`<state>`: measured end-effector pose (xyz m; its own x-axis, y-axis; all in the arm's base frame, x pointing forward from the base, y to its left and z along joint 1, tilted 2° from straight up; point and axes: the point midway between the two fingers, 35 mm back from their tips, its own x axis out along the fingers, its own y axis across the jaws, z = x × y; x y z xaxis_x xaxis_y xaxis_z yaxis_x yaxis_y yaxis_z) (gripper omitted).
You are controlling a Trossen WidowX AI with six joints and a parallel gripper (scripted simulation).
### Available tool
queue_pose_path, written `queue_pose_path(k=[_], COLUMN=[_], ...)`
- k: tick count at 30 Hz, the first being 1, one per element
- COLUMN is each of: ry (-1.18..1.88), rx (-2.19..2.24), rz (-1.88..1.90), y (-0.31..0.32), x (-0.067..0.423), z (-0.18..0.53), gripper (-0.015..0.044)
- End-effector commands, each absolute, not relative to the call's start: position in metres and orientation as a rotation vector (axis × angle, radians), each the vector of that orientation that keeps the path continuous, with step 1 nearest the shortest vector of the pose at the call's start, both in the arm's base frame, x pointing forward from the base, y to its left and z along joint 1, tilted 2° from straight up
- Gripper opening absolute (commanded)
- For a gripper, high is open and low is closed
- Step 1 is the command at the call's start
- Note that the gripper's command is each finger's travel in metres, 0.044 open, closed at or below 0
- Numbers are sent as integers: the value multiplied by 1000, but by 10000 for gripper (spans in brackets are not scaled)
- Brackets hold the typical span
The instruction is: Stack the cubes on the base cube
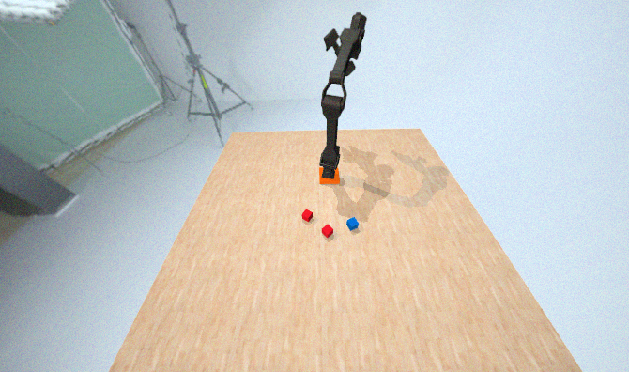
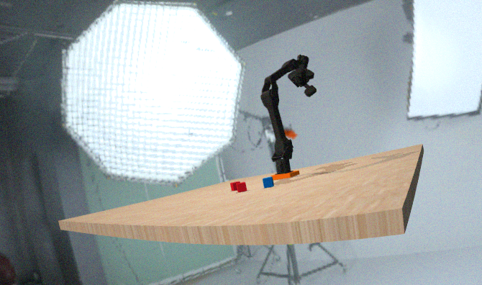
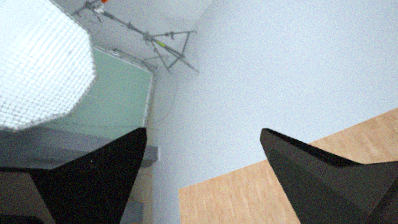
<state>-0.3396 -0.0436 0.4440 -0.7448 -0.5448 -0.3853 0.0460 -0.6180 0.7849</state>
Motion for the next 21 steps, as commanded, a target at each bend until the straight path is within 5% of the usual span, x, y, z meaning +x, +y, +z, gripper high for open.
queue_pose_path(k=[1, 5, 21], ry=[-1135, -1143, -1168], rx=[881, 863, 863], rz=[-2396, -2505, -2996], y=[-42, -7, 156], x=[-340, -344, -313], z=[444, 435, 393], gripper=[374, 269, 265])
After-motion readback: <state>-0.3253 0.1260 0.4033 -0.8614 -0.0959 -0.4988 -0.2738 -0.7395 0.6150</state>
